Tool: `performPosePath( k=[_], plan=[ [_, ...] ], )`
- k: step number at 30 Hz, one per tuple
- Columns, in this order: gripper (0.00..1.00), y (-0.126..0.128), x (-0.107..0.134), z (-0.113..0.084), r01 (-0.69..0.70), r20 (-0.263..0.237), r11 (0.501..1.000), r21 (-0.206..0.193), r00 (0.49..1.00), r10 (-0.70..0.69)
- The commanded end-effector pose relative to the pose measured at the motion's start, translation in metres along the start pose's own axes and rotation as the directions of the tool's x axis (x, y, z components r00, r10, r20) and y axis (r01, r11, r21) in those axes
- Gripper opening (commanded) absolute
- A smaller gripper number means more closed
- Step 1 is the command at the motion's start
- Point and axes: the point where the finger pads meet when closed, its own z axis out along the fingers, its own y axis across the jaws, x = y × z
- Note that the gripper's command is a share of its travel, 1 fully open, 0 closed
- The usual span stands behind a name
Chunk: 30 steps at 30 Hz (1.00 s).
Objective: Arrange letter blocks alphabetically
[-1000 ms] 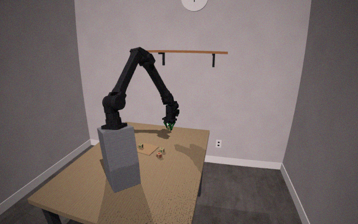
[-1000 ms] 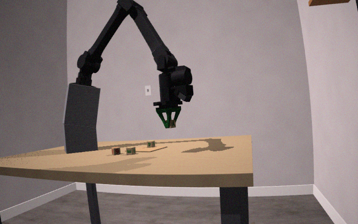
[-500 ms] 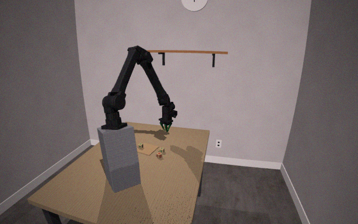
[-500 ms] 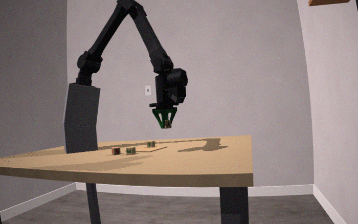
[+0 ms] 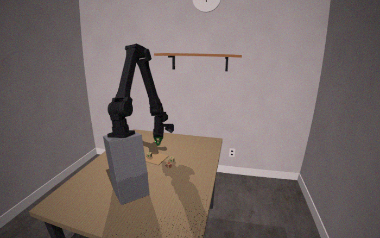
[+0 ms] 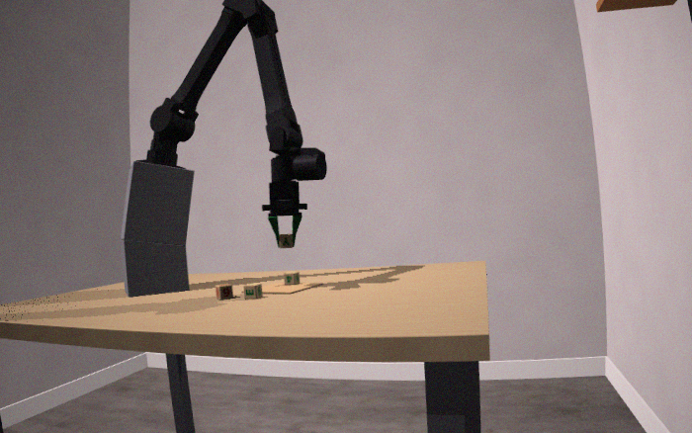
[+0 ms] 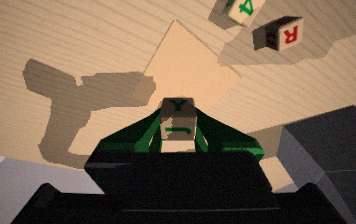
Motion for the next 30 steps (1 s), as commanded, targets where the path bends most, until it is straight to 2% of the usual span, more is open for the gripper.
performPosePath(
  k=[1, 6, 14, 20, 23, 30],
  plan=[
    [0.26, 0.003, 0.014, -0.013, -0.266, 0.039, 0.962, -0.063, 0.963, 0.268],
    [0.26, -0.004, 0.023, -0.013, -0.459, 0.045, 0.883, -0.099, 0.884, 0.465],
    [0.26, -0.002, 0.020, -0.014, -0.462, 0.045, 0.881, -0.105, 0.882, 0.468],
    [0.26, -0.006, 0.020, -0.011, -0.467, 0.044, 0.879, -0.093, 0.880, 0.472],
    [0.26, -0.010, 0.022, 0.000, -0.468, 0.044, 0.881, -0.073, 0.881, 0.472],
    [0.26, -0.004, 0.020, 0.010, -0.464, 0.044, 0.882, -0.081, 0.883, 0.468]
  ],
)
